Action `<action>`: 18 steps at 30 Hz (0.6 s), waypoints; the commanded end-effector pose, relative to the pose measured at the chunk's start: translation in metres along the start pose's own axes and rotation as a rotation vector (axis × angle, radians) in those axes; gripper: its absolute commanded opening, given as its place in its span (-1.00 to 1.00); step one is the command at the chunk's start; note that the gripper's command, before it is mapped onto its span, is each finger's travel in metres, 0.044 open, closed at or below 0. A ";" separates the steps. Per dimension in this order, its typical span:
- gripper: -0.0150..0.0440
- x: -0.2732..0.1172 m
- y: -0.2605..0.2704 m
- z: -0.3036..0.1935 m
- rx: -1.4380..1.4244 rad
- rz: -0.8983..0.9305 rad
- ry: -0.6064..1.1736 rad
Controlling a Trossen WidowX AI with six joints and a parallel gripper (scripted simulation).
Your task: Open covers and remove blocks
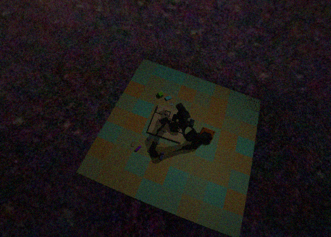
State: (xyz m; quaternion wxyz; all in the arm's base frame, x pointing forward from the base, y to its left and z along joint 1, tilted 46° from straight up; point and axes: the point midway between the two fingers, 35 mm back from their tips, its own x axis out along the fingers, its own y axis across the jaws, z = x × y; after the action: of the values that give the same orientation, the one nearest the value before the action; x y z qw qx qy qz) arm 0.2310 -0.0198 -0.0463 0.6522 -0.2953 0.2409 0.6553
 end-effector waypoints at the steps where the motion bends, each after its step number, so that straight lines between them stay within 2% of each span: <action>1: -0.49 0.000 -0.001 0.003 0.003 -0.005 -0.002; 18: -0.49 -0.001 -0.004 0.020 0.004 -0.005 0.001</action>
State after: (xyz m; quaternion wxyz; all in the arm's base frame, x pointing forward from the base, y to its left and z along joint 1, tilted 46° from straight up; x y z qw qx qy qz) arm 0.2325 -0.0087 -0.0350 0.6516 -0.2970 0.2432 0.6542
